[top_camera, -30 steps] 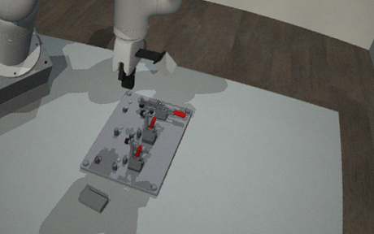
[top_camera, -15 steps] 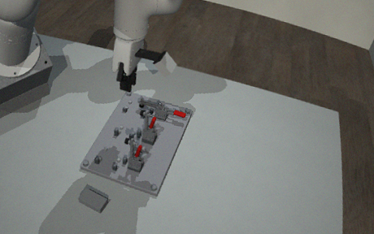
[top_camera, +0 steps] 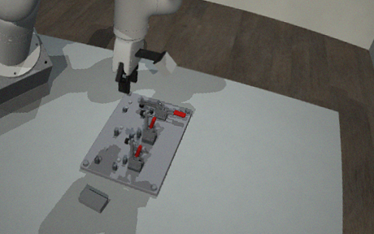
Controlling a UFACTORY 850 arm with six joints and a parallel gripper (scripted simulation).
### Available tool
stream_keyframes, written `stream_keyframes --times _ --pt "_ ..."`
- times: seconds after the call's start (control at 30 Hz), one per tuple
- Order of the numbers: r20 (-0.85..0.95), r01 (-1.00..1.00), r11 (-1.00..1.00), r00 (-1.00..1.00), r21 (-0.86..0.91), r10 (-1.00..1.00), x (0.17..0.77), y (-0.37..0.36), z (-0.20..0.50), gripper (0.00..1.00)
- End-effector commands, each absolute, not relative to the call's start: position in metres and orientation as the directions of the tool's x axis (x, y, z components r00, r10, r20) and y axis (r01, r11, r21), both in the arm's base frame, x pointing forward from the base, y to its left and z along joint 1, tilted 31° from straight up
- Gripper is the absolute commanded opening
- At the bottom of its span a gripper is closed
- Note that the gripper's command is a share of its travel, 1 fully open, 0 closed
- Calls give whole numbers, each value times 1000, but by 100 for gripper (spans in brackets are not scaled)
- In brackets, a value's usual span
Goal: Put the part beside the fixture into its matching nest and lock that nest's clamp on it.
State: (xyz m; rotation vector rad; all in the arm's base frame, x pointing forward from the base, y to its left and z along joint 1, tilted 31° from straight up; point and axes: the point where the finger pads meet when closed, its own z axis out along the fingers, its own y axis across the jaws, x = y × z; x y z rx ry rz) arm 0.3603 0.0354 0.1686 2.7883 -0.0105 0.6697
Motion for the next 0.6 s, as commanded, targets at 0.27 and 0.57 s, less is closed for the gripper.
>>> stream_keyframes --times 0.27,0.57 --pt "448 -70 -963 892 261 56 361 36 169 47" --pt "448 -70 -963 892 261 56 361 36 169 100"
